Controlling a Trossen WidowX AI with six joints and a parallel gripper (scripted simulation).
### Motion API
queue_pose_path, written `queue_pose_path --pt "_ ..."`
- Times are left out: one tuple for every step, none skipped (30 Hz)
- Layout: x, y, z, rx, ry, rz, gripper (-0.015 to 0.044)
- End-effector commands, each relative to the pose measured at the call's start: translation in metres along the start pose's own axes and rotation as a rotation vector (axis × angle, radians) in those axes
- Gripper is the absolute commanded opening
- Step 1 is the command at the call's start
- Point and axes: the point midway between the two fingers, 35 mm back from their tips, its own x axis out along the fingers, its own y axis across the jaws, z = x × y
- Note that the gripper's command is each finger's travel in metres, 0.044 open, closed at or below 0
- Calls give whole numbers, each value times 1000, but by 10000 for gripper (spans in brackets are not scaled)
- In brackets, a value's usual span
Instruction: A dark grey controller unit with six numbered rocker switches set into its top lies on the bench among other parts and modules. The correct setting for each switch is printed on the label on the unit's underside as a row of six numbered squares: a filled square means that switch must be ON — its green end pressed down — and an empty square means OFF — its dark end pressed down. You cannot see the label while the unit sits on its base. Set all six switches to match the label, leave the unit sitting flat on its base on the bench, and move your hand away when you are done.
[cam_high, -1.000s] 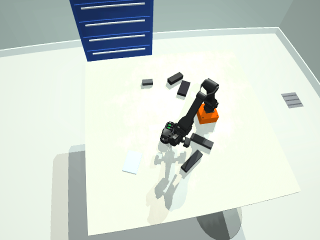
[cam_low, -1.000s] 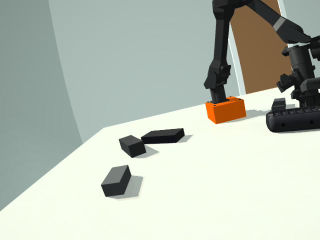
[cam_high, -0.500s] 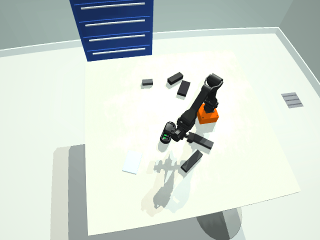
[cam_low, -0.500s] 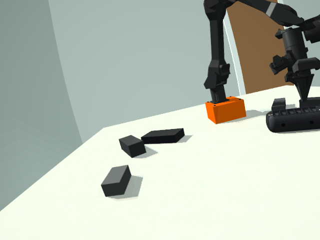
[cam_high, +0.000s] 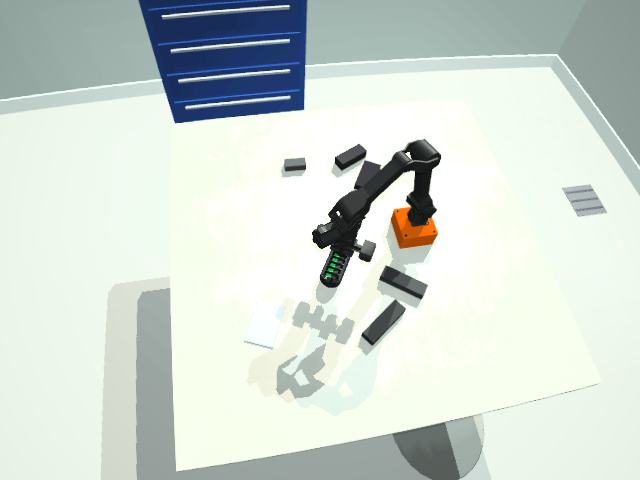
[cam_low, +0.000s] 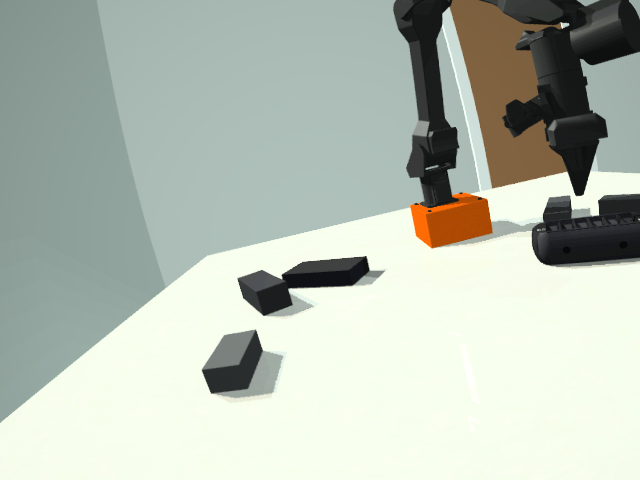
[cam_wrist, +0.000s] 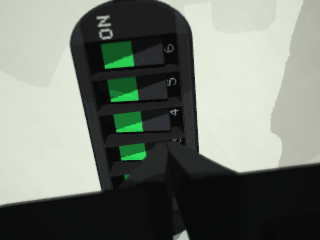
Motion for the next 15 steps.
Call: queue_pose_path --pt "4 1 1 -1 3 -7 0" --pt "5 1 1 -2 2 -7 0" --pt "7 1 1 -2 2 -7 0" --pt "9 1 1 -2 2 -7 0" --pt "10 1 1 -2 2 -7 0" --pt "12 1 1 -2 2 -7 0" --pt "13 1 0 -2 2 -7 0" --pt "15 1 0 -2 2 -7 0" --pt "17 1 0 -2 2 -7 0" --pt "18 1 0 -2 1 -7 0" --pt "20 1 0 -2 1 -7 0" --pt "21 1 0 -2 1 -7 0" --pt "23 1 1 -2 1 -7 0" --pt "25 1 1 -3 1 -7 0" --pt "26 1 1 -3 1 -7 0"
